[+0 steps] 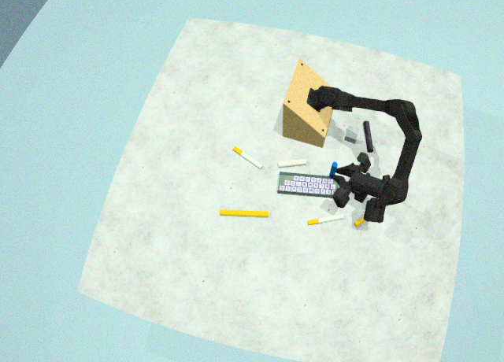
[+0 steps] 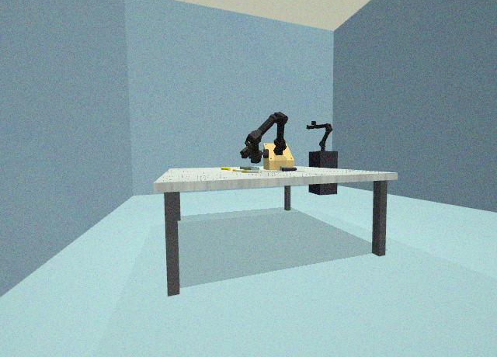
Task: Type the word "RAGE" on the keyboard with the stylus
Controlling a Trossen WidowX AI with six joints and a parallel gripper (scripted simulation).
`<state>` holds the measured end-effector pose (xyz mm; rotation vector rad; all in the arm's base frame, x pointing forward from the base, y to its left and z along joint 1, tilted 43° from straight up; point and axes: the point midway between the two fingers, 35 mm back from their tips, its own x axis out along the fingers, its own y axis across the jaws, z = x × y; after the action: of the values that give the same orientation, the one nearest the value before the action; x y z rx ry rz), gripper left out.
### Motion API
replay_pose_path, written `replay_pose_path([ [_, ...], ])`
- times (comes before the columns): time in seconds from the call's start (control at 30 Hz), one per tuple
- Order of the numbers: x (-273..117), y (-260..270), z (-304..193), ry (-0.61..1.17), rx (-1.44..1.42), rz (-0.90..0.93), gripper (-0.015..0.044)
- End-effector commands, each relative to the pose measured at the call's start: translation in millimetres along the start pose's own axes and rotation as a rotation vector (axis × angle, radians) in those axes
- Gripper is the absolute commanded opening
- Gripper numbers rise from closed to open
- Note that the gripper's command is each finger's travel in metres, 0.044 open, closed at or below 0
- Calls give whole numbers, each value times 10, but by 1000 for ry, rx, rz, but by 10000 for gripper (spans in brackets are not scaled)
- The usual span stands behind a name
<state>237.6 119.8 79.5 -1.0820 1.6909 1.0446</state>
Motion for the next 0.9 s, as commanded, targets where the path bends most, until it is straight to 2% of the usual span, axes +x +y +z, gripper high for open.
replay_pose_path([
  [0.0,18,-3,27,-2,6,3,81],
  [0.87,65,-3,109,-2,6,3,81],
])
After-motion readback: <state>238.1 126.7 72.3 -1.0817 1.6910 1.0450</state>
